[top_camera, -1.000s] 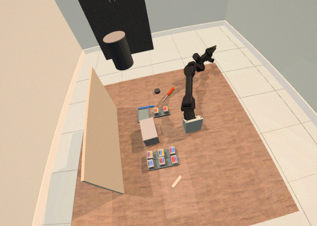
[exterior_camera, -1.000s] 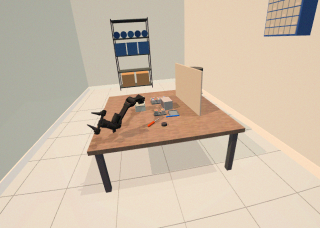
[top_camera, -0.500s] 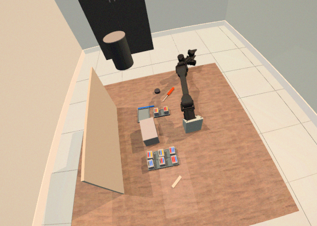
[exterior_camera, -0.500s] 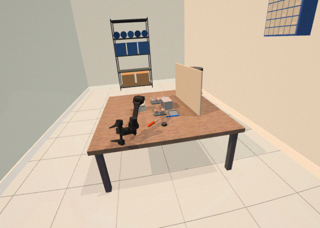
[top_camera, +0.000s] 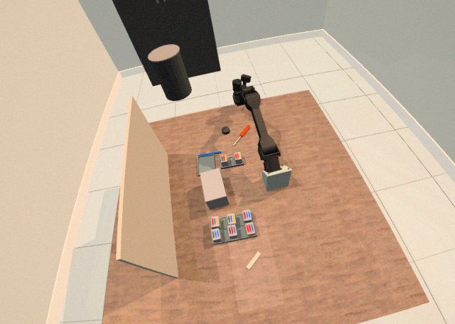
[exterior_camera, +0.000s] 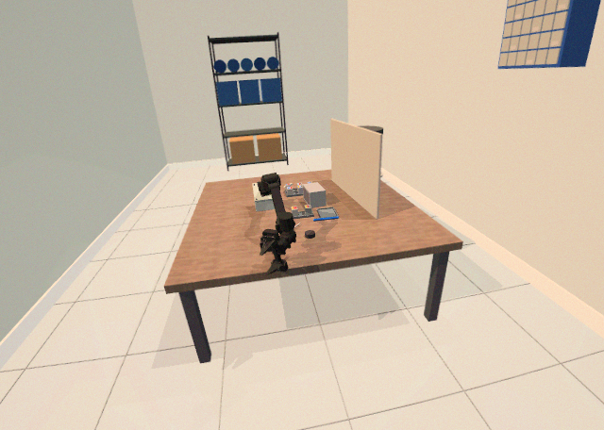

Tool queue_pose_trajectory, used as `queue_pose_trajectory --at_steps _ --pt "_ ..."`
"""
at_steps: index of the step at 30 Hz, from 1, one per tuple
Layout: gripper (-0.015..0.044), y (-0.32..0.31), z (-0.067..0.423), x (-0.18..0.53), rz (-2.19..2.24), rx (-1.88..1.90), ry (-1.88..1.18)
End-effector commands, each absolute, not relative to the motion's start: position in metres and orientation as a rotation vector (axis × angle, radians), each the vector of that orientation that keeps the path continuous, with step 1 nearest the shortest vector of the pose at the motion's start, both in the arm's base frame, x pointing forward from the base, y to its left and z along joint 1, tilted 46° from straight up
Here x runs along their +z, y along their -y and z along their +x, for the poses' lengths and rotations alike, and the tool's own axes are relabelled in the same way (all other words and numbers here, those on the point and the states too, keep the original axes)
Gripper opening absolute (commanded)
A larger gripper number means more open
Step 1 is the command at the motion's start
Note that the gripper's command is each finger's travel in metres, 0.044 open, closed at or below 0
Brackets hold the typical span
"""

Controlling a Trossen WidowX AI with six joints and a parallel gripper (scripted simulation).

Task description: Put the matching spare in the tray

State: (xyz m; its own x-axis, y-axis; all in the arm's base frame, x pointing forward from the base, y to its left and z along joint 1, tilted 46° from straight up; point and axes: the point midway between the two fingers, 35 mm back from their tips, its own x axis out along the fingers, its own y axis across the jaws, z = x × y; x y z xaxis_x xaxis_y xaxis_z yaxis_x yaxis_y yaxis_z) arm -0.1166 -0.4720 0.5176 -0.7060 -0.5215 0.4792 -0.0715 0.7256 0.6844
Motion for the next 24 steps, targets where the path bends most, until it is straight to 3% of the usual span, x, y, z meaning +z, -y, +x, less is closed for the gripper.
queue_pose_trajectory --at_steps 1,12,24 --pt "0.0440 0.486 -0.068 0.510 0.570 -0.917 2.129" --pt "0.0440 0.502 0.084 0.475 0.842 -1.122 1.704" --pt "0.0440 0.475 0.229 0.410 0.908 -1.361 1.041"
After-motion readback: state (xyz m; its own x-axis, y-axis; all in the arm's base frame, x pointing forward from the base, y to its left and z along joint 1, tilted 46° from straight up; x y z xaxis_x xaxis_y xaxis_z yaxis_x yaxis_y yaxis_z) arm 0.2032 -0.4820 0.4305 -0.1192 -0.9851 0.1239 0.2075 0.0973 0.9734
